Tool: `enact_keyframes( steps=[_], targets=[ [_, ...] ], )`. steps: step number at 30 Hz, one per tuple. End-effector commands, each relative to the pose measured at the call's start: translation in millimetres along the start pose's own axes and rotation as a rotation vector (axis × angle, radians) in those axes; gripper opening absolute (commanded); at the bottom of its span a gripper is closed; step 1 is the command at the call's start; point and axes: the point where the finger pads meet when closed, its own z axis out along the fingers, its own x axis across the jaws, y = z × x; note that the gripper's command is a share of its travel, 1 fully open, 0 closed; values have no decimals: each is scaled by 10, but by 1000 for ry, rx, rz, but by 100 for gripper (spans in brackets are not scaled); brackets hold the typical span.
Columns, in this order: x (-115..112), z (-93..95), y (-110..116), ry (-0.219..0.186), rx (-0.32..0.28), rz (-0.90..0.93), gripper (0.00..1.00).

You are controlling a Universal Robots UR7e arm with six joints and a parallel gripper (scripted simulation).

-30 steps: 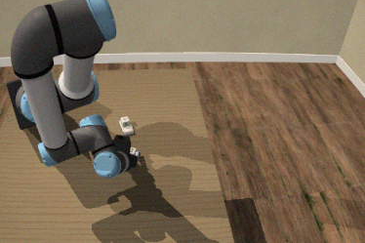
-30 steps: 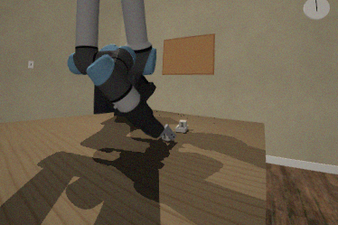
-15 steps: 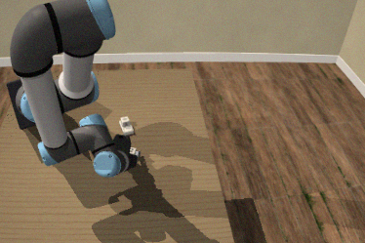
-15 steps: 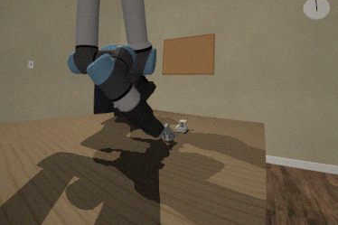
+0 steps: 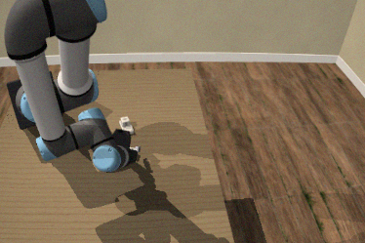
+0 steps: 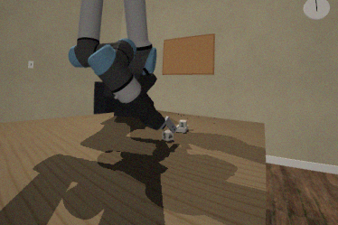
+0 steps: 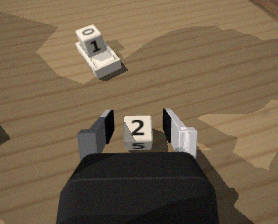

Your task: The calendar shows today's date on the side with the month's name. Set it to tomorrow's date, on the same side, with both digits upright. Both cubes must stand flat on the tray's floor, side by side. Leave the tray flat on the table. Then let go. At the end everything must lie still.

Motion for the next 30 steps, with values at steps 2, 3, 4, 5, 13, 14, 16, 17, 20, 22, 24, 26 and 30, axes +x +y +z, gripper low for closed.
enact_keyframes(
  steps=[2,3,4,5,13,14,16,17,20,22,24,26,30],
  targets=[
    [-3,-129,-112,1,1,-1,100],
    [-3,-129,-112,1,1,-1,100],
    [-3,-150,-133,1,1,-1,100],
    [-3,-170,-153,1,1,-1,100],
    [-3,-287,-270,1,1,-1,100],
    [-3,-295,-278,1,1,-1,100],
    [-3,-306,-289,1,1,-1,100],
    [-3,-309,-292,1,1,-1,100],
    [-3,-312,-295,1,1,-1,100],
    [-3,-313,-296,1,1,-1,100],
    [-3,-313,-296,1,1,-1,100],
    [-4,-313,-296,0,0,-1,100],
    [-11,-306,-299,-4,-9,-3,100]
  ],
)
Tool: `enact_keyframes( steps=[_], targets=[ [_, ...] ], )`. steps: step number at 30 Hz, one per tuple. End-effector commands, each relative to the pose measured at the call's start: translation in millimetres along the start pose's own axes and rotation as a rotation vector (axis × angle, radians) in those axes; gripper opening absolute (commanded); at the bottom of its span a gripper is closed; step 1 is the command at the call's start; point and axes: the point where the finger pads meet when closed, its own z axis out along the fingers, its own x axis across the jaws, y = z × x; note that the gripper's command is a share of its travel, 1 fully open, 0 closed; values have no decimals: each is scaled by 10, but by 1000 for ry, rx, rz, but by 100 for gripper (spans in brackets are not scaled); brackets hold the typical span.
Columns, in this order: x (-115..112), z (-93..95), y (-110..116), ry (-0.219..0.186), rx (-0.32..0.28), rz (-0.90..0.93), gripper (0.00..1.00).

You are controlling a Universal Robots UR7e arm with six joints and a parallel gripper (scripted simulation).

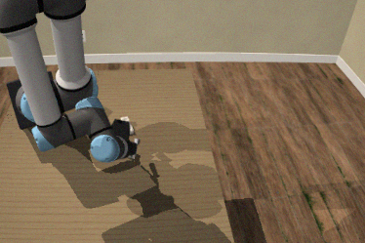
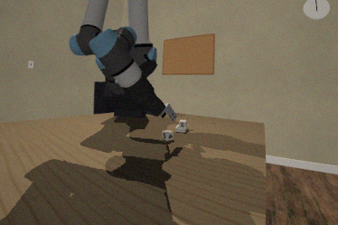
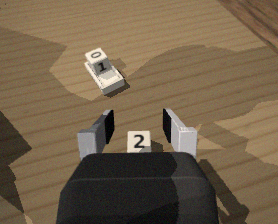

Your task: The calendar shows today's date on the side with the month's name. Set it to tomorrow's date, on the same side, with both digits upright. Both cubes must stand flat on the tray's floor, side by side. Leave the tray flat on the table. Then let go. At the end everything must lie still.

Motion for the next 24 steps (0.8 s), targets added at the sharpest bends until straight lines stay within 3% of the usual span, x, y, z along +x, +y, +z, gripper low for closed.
enact_keyframes(
  steps=[1,7,21,24],
  targets=[
    [-8,7,-6,-5,-12,-3,100],
    [-24,22,-11,-15,-39,-7,100],
    [-25,30,-25,-18,-202,-8,100],
    [-21,26,-26,-15,-212,-7,100]
  ],
)
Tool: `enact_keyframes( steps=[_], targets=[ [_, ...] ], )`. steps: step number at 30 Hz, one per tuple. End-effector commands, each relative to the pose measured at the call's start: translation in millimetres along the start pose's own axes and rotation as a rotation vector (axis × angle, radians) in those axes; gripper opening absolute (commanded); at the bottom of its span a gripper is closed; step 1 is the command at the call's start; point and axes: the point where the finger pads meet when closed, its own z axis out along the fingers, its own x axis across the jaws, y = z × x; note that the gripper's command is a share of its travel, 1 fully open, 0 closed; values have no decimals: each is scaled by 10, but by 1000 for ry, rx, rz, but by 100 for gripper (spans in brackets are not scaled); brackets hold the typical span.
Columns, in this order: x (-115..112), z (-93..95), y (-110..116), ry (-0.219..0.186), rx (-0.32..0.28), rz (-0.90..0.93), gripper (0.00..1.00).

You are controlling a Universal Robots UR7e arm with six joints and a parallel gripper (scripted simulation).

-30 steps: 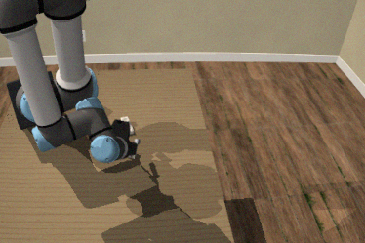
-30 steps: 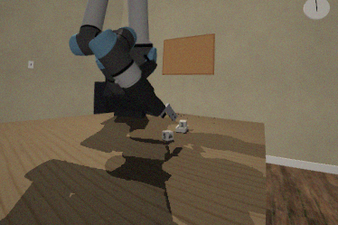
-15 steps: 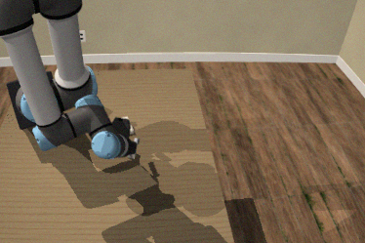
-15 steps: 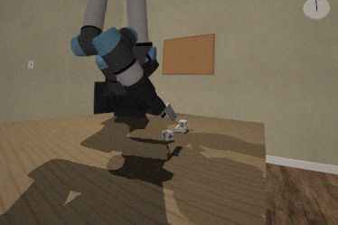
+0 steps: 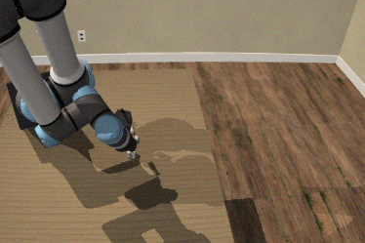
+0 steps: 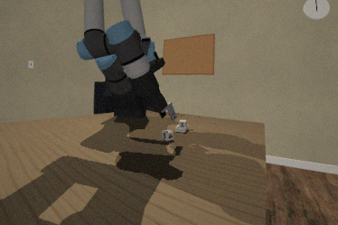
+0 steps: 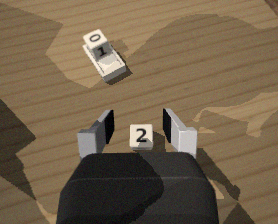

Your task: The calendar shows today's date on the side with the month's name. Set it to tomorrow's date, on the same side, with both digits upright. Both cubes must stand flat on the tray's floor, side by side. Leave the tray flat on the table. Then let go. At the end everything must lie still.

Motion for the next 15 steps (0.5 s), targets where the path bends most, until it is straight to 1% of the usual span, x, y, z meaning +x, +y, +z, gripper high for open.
enact_keyframes(
  steps=[1,7,15],
  targets=[
    [10,-5,-3,-2,-45,2,100],
    [28,-25,-3,10,-78,9,100],
    [30,-28,-3,11,-84,10,100]
  ],
)
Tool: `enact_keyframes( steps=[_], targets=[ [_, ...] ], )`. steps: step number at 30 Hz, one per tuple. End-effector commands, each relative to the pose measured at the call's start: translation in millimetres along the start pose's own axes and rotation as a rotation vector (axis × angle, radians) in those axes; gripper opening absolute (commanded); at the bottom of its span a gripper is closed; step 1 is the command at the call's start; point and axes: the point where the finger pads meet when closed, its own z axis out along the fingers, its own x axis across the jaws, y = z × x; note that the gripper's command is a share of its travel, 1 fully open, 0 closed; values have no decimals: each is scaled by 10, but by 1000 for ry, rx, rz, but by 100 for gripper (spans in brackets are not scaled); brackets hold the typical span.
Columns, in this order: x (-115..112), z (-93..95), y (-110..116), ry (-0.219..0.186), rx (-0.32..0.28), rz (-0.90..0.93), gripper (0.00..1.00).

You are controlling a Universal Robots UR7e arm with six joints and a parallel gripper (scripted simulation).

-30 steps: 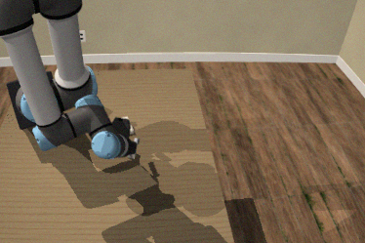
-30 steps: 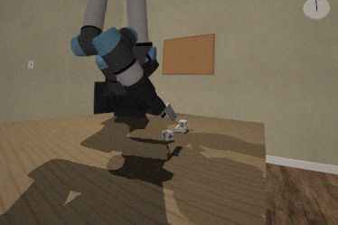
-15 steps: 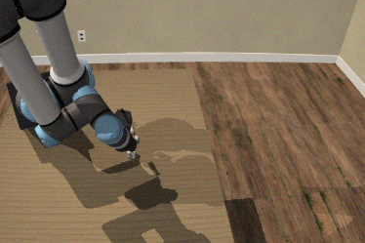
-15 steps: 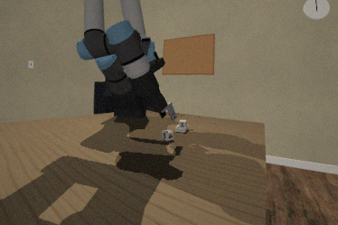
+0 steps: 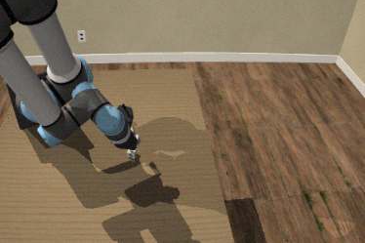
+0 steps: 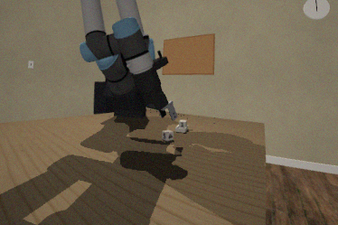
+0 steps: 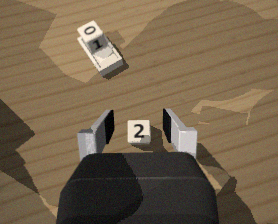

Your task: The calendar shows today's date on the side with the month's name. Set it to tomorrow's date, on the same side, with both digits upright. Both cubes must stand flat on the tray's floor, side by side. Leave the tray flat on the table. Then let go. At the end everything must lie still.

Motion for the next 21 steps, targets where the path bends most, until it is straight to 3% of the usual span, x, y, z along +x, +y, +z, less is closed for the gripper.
enact_keyframes(
  steps=[1,21],
  targets=[
    [4,-2,1,0,-5,0,100],
    [-29,36,-2,-23,-82,-7,100]
  ],
)
